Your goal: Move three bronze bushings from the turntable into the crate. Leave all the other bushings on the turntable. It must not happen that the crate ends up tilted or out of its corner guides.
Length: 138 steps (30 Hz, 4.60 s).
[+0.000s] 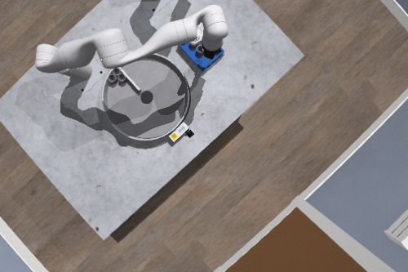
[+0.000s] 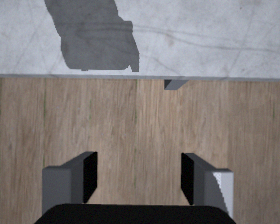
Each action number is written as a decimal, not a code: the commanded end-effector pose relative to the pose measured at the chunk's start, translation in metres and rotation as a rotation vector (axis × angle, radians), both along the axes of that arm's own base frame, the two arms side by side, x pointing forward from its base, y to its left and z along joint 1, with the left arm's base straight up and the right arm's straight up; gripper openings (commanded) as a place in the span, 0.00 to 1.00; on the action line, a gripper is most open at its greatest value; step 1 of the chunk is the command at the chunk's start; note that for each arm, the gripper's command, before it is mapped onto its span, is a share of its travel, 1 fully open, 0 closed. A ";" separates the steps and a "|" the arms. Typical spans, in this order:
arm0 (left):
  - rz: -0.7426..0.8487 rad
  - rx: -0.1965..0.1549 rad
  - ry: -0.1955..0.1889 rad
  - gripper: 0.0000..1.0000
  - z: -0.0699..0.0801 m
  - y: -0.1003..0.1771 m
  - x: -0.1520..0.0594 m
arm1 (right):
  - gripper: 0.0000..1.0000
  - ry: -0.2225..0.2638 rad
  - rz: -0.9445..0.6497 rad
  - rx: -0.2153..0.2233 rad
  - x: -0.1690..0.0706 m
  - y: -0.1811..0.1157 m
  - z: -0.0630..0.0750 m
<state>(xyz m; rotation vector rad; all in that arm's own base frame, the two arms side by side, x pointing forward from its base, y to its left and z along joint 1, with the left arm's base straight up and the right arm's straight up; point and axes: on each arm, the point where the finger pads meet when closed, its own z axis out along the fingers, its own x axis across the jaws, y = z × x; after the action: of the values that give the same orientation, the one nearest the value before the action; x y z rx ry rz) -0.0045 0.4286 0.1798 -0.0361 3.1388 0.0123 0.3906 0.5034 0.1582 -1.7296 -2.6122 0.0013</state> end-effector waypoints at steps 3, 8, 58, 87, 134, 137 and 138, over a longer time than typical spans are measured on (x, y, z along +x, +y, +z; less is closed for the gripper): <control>-0.004 -0.008 0.002 1.00 0.001 -0.004 -0.003 | 0.00 -0.010 -0.003 0.004 0.004 -0.001 0.002; -0.004 -0.008 0.002 1.00 0.001 -0.004 -0.003 | 0.00 -0.010 -0.003 0.004 0.004 -0.001 0.002; -0.004 -0.008 0.002 1.00 0.001 -0.004 -0.003 | 0.00 -0.010 -0.004 0.004 0.006 0.002 -0.066; -0.004 -0.008 0.002 1.00 0.001 -0.004 -0.003 | 0.00 -0.010 -0.004 0.004 0.006 0.001 -0.069; -0.004 -0.008 0.002 1.00 0.001 -0.004 -0.003 | 0.00 -0.010 -0.004 0.003 0.006 0.001 -0.089; -0.004 -0.008 0.002 1.00 0.001 -0.004 -0.003 | 0.00 -0.010 -0.004 0.003 0.006 0.001 -0.095; -0.004 -0.008 0.002 1.00 0.001 -0.004 -0.003 | 0.00 -0.010 -0.004 0.003 0.006 0.001 -0.097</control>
<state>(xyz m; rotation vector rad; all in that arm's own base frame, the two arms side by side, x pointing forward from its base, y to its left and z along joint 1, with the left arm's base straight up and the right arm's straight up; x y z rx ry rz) -0.0045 0.4286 0.1798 -0.0361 3.1388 0.0123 0.3925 0.5073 0.0679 -1.7218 -2.6148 -0.0108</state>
